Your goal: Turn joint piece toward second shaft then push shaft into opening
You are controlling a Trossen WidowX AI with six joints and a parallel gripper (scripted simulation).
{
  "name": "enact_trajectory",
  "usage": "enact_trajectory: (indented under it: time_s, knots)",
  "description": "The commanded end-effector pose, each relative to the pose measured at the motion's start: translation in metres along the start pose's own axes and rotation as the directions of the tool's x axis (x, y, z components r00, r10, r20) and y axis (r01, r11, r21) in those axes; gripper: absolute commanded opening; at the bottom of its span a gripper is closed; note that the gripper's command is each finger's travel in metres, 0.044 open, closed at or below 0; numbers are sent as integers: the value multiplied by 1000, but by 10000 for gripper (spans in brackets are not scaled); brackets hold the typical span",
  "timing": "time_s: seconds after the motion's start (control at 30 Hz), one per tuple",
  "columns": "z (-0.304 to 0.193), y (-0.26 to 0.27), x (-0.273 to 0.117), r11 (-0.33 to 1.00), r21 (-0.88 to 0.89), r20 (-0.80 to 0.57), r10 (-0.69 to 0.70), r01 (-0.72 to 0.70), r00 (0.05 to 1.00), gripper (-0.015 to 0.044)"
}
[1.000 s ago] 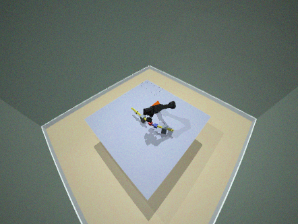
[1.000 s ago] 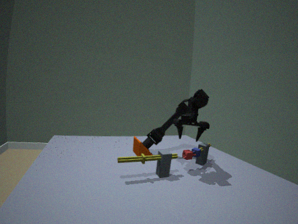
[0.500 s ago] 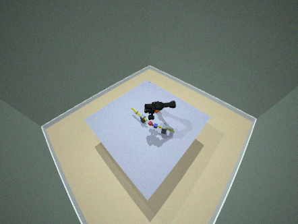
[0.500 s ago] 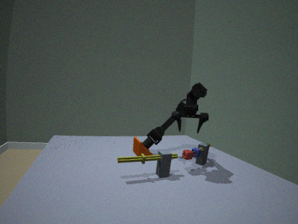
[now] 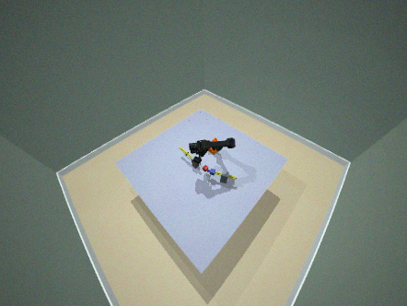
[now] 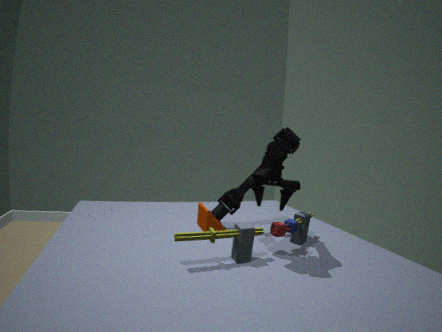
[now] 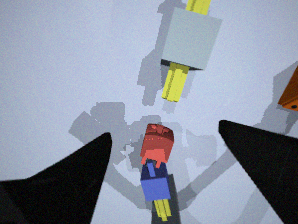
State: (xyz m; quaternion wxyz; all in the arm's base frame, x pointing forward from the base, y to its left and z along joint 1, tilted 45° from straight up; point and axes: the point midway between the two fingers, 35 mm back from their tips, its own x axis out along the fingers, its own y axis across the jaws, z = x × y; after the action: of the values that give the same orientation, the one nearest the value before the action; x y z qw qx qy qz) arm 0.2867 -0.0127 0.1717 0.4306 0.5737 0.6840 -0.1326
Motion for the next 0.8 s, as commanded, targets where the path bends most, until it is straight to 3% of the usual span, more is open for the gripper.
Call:
enact_trajectory:
  time_s: [0.0, 0.3, 0.6, 0.77]
  knots:
    - [8, -6, 13, 993, 117, -59, -24, 31, 998, 440]
    - [23, -16, 38, 938, 328, -162, -56, 108, 985, 440]
    - [24, -16, 37, 940, 323, -162, -56, 106, 985, 440]
    - [48, -17, 33, 981, 182, -144, -46, 72, 989, 440]
